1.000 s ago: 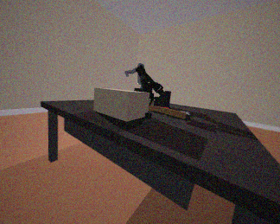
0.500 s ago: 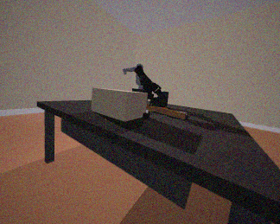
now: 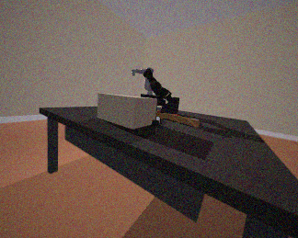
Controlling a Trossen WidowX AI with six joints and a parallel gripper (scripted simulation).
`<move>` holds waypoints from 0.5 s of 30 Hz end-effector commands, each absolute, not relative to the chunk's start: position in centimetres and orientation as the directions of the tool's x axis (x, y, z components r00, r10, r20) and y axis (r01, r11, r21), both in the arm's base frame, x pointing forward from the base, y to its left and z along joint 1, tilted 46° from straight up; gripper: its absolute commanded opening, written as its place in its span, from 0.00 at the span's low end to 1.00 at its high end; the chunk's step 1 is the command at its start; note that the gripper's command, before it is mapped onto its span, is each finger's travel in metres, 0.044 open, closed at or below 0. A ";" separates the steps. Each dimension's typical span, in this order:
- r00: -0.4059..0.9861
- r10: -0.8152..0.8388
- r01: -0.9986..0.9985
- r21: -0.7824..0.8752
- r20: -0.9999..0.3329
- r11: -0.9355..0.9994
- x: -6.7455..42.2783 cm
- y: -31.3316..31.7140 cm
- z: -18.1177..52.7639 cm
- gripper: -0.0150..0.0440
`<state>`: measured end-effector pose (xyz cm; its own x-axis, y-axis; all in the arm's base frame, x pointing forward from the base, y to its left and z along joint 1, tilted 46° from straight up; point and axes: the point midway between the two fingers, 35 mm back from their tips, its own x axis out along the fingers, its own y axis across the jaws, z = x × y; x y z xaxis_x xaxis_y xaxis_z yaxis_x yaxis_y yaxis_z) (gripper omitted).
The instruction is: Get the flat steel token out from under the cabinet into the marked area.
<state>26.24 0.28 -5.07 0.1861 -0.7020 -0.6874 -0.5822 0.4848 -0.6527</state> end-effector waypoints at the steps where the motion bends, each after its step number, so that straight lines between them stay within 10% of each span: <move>1: 0.186 -0.698 -0.590 -0.647 -0.692 0.484 26.3 0.8 -5.5 0.25; 15: 0.186 -0.697 -0.590 -0.646 -0.692 0.484 25.8 1.8 -6.6 0.25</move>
<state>25.94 1.23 -6.11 0.1867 -0.7019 -0.6874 -0.5814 0.4850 -0.6532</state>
